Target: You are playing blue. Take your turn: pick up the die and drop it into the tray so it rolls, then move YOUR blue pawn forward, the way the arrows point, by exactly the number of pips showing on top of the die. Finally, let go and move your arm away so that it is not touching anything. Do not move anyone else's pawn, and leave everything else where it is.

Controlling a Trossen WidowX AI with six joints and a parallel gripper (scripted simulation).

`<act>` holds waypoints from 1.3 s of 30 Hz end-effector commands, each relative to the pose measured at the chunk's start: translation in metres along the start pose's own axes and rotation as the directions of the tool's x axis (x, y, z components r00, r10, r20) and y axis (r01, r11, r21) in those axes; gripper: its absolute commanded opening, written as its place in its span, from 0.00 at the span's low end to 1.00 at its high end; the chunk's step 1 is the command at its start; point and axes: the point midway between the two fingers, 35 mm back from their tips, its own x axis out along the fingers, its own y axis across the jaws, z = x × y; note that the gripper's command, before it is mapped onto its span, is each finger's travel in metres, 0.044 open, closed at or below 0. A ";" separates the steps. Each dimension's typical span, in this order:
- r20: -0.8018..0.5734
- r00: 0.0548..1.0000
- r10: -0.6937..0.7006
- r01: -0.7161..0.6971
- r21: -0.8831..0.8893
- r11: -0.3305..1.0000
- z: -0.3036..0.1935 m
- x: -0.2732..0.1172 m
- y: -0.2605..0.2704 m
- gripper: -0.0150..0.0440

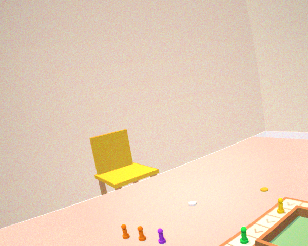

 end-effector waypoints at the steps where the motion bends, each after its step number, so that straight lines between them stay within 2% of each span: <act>1: -0.185 0.970 0.157 -0.006 0.628 0.778 -0.058 -0.006 -0.029 0.72; 12: -0.188 0.969 0.162 -0.004 0.642 0.767 -0.057 -0.006 -0.032 0.72; 39: -0.187 0.969 0.164 -0.006 0.642 0.766 -0.065 0.037 -0.025 0.72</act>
